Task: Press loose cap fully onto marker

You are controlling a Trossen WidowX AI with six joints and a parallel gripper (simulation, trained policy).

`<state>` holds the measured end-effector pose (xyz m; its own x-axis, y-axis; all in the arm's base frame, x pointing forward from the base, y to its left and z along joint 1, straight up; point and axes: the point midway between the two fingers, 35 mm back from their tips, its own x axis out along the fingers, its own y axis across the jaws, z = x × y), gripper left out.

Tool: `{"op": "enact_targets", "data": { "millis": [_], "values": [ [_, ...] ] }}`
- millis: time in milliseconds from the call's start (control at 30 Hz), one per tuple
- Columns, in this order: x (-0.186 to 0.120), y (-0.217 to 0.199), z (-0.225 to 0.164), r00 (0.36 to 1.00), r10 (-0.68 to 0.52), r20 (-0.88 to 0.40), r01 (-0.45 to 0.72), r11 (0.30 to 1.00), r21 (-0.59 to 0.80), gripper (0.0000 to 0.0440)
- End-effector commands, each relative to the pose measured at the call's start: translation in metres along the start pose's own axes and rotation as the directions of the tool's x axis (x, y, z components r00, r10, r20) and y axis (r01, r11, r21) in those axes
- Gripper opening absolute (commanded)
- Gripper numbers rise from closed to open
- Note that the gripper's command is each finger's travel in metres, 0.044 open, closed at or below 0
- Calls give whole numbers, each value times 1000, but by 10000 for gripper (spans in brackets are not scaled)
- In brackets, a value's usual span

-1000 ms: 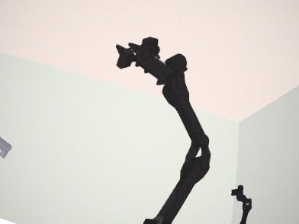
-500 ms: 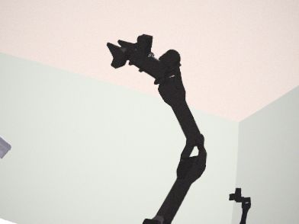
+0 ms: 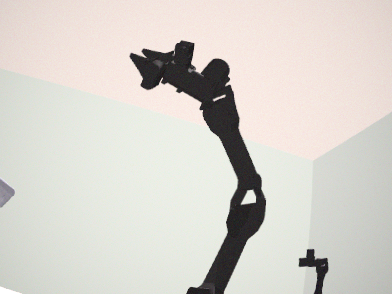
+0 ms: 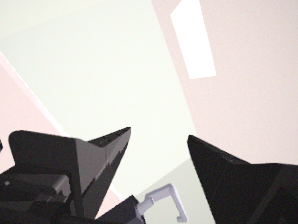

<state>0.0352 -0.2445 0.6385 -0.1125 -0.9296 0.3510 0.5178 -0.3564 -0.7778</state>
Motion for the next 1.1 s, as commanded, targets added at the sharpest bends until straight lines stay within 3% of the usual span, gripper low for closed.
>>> {"op": "enact_targets", "data": {
  "millis": [0,1067],
  "values": [
    [2,14,4,999,43,2,-43,999,12,303],
    [-8,123,43,931,361,52,-364,928,77,308]
  ]
}}
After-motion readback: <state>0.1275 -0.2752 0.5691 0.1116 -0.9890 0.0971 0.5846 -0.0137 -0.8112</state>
